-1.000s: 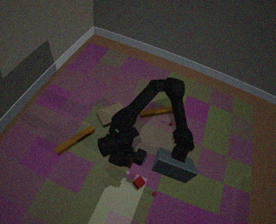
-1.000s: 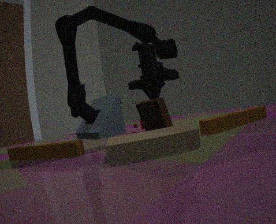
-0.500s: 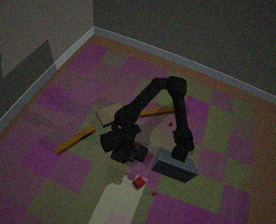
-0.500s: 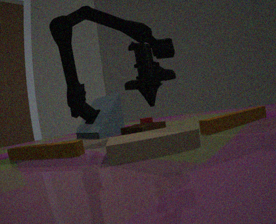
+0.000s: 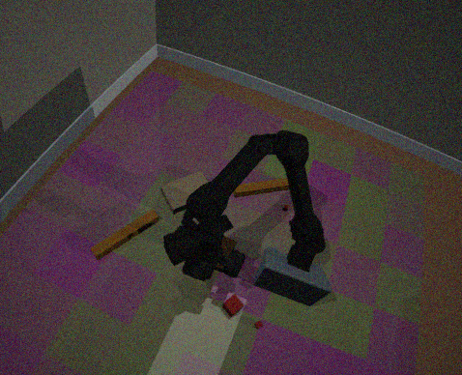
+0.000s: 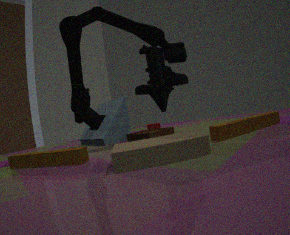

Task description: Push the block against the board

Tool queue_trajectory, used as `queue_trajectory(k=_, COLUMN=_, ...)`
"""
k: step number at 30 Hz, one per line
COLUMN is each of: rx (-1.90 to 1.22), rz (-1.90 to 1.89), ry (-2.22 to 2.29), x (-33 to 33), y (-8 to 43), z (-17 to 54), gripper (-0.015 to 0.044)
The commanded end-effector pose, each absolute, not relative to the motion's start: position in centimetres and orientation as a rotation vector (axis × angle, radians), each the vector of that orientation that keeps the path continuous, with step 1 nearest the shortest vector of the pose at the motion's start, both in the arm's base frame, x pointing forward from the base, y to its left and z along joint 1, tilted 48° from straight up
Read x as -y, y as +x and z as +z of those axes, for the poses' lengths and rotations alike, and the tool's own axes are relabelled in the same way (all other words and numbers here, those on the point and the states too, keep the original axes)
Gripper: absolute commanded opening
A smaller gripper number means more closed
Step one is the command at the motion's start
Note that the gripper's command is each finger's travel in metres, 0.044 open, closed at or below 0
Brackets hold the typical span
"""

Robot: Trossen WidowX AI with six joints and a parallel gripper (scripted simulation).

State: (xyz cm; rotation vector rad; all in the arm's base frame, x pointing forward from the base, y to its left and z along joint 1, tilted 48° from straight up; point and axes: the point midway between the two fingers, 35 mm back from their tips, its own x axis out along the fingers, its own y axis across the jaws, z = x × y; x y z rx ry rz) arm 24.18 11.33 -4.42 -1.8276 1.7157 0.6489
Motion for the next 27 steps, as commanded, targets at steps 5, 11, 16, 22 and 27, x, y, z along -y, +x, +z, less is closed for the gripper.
queue_trajectory(k=5, rx=-1.707, rz=0.648, ry=-1.816, x=-12.6, y=24.3, z=-5.4, gripper=0.0)
queue_trajectory(k=11, rx=-1.707, rz=0.648, ry=-1.815, x=-13.2, y=24.3, z=-6.1, gripper=0.0)
queue_trajectory(k=16, rx=-1.707, rz=0.648, ry=-1.815, x=-13.5, y=24.3, z=-6.5, gripper=0.0)
queue_trajectory(k=22, rx=-1.707, rz=0.651, ry=-1.815, x=-16.6, y=23.8, z=-3.0, gripper=0.0)
queue_trajectory(k=27, rx=-1.707, rz=0.65, ry=-1.814, x=-16.8, y=23.8, z=-2.7, gripper=0.0)
